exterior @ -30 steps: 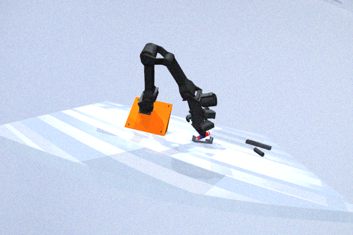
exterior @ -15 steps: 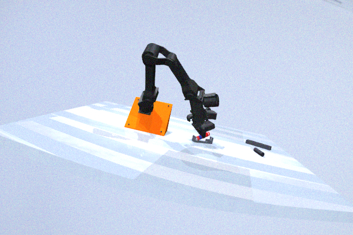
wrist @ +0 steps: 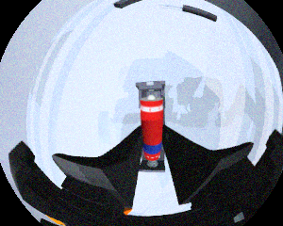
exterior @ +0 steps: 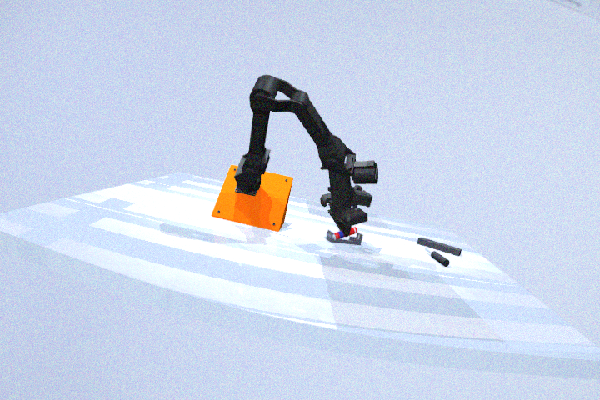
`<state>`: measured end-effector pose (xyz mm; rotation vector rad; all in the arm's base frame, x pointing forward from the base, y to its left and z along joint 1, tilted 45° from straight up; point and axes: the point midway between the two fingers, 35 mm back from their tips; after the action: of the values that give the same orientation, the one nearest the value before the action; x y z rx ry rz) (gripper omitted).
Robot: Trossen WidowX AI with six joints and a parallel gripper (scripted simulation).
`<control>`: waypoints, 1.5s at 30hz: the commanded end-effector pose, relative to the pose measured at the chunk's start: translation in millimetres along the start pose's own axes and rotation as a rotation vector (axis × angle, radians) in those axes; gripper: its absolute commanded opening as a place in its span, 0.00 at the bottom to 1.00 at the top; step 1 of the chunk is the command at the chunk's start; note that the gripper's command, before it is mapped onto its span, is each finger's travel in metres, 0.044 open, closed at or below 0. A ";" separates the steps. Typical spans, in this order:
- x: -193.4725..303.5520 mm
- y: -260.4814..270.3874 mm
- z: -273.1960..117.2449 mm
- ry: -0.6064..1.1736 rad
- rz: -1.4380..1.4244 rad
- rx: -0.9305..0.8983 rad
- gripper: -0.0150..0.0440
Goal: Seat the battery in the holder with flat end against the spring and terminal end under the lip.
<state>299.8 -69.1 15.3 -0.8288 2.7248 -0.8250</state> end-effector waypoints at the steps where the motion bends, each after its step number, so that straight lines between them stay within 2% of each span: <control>1: 4.1 2.2 3.5 0.042 -0.001 -0.007 0.36; 45: -0.3 -0.1 9.7 0.291 0.026 -0.050 0.36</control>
<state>307.4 -71.1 10.0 -0.7271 2.9823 -0.9178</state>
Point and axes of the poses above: the point midway between the two fingers, 35 mm back from their tips, its own z axis out along the fingers, its own y axis across the jaws, x = y × z, and after that the axes turned 2 degrees about -z, right-handed
